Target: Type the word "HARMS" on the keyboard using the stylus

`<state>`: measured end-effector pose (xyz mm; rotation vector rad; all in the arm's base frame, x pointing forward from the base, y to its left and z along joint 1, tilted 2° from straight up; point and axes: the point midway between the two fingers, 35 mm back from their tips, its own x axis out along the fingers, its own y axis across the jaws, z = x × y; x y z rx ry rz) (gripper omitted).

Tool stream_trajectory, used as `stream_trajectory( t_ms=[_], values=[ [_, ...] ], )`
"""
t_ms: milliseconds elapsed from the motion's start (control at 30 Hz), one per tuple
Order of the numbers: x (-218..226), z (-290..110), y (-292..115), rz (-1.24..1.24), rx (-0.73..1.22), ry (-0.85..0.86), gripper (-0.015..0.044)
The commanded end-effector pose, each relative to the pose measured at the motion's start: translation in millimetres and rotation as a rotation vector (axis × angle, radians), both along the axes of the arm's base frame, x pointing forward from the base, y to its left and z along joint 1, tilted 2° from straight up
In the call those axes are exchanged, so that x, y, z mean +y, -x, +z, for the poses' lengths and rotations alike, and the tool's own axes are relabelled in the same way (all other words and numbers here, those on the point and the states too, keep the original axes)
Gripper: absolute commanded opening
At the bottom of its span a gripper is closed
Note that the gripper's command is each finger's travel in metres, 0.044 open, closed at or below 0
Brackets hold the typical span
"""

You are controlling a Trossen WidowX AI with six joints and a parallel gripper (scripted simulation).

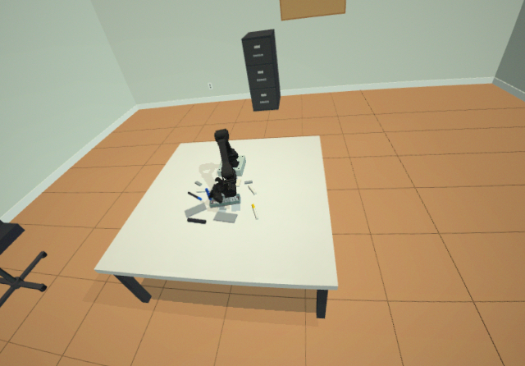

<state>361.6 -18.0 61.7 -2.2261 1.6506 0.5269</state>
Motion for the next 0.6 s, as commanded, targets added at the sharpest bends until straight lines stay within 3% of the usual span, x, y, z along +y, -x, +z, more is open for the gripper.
stream_trajectory(
  t_ms=[0, 333, 433, 567],
  values=[
    [-0.7, -0.8, 0.1, 0.002, 0.001, 0.006, 0.0000],
    [-0.7, -0.8, 0.1, 0.002, 0.001, 0.006, 0.0000],
    [-2.0, -0.7, -1.3, 0.002, 0.001, 0.006, 0.0079],
    [-2.0, -1.5, -1.4, 0.002, 0.001, 0.006, 0.0081]
  ],
)
